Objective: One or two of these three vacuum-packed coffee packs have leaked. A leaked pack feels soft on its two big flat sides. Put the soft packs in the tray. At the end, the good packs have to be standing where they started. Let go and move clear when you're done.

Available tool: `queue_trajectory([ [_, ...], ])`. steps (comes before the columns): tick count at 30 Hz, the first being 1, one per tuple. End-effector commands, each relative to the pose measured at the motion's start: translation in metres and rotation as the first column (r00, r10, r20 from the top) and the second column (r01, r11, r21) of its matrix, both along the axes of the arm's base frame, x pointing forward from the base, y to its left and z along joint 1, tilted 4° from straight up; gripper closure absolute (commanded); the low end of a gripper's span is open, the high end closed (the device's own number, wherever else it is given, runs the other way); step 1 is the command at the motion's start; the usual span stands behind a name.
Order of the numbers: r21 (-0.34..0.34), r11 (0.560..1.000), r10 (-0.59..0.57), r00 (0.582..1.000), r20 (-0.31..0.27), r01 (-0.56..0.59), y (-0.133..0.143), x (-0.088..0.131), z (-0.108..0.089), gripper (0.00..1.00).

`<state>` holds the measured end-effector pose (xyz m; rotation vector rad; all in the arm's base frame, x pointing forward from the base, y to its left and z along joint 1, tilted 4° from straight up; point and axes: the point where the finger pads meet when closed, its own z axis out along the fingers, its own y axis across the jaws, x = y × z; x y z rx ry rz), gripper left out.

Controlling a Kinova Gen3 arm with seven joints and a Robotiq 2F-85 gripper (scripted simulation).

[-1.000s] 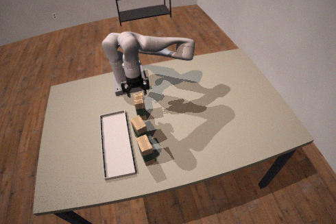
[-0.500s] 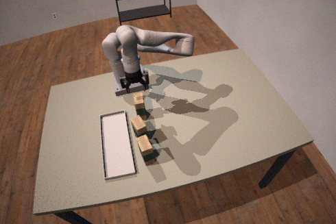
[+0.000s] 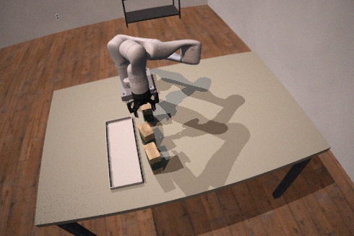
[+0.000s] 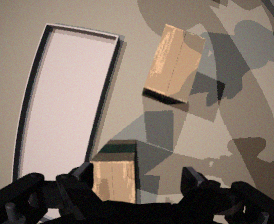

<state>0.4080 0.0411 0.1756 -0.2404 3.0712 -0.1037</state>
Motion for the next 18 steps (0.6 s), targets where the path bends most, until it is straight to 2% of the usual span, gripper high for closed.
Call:
queue_trajectory([
  [1,-0.002,0.999,0.038,0.999,-0.017,-0.038,-0.017,0.030,0.003,0.18],
  [3,-0.002,0.999,0.038,0.999,-0.017,-0.038,-0.017,0.030,0.003,0.18],
  [7,0.003,0.997,0.073,0.997,-0.018,-0.073,-0.018,0.044,0.002,0.18],
  [18,0.003,0.997,0.073,0.997,-0.018,-0.073,-0.019,0.044,-0.003,0.18],
])
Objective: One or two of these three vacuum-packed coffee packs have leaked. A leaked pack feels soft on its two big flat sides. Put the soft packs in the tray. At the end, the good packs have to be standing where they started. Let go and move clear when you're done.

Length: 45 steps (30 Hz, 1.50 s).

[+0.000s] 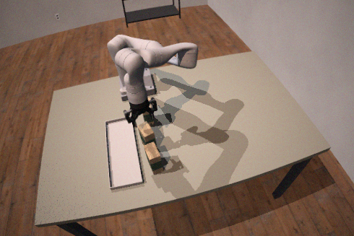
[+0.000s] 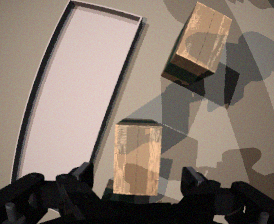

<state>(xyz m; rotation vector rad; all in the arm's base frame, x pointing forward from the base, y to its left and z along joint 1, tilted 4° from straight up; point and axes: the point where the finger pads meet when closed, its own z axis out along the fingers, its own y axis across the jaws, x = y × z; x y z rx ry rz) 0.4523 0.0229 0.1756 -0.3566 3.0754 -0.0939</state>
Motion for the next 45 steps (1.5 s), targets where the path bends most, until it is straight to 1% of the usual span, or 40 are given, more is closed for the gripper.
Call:
queue_trajectory([
  [1,0.000,1.000,-0.001,1.000,-0.001,0.001,0.000,0.000,-0.003,0.18],
  [2,0.000,1.000,-0.001,1.000,-0.001,0.001,0.000,0.000,-0.003,0.18],
  [8,0.000,1.000,-0.001,1.000,-0.001,0.001,-0.002,0.002,-0.028,0.18],
  [11,0.000,1.000,-0.001,1.000,-0.001,0.001,-0.002,0.002,-0.034,0.18],
  [45,0.000,1.000,-0.001,1.000,-0.001,0.001,-0.002,0.002,-0.035,0.18],
])
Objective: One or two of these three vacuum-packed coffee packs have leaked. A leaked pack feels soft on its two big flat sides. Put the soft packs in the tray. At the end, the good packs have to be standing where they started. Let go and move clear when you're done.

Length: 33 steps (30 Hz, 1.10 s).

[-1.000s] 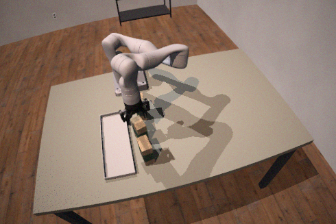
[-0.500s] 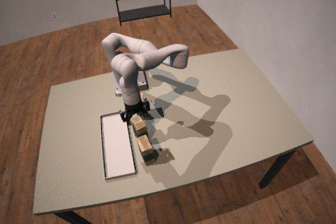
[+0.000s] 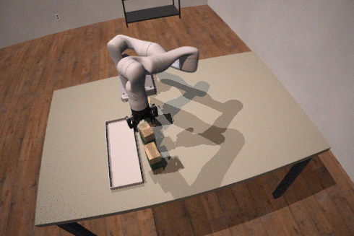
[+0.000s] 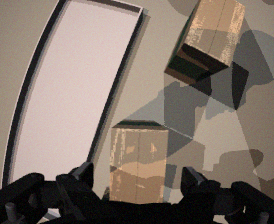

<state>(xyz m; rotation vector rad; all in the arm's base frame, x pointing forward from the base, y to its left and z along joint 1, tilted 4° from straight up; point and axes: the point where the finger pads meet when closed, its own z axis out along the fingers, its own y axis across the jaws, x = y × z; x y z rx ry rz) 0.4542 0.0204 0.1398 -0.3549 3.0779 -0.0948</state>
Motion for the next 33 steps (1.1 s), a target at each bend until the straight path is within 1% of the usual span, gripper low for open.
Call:
queue_trajectory([
  [1,0.000,1.000,0.000,1.000,0.002,0.000,0.000,0.000,0.001,0.18],
  [25,0.000,1.000,0.000,1.000,0.002,0.000,0.000,0.001,0.000,0.18],
  [33,0.000,1.000,0.000,1.000,0.002,0.000,-0.001,0.001,-0.012,0.18],
])
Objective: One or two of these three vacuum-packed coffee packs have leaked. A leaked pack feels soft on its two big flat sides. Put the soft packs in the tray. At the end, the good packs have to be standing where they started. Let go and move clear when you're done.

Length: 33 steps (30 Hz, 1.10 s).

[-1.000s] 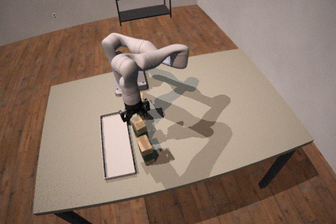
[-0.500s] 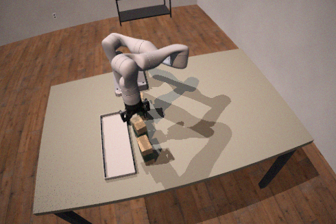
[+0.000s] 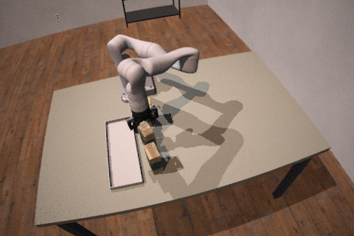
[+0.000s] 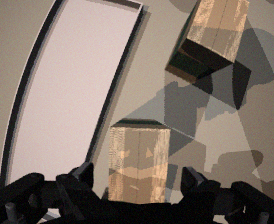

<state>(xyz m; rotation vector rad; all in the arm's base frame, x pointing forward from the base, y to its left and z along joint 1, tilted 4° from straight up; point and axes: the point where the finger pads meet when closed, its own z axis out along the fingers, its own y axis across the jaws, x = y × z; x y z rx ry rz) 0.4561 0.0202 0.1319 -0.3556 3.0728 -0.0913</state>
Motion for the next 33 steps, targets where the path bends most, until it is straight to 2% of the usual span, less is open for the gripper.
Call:
queue_trajectory([
  [1,-0.002,1.000,-0.001,1.000,-0.003,0.001,-0.001,-0.001,-0.006,0.18],
  [7,-0.002,1.000,-0.001,1.000,-0.003,0.001,-0.001,0.000,-0.021,0.18],
  [15,-0.002,1.000,-0.001,1.000,-0.003,0.001,-0.002,0.000,-0.029,0.18],
  [33,-0.002,1.000,-0.001,1.000,-0.003,0.001,-0.002,0.001,-0.030,0.18],
])
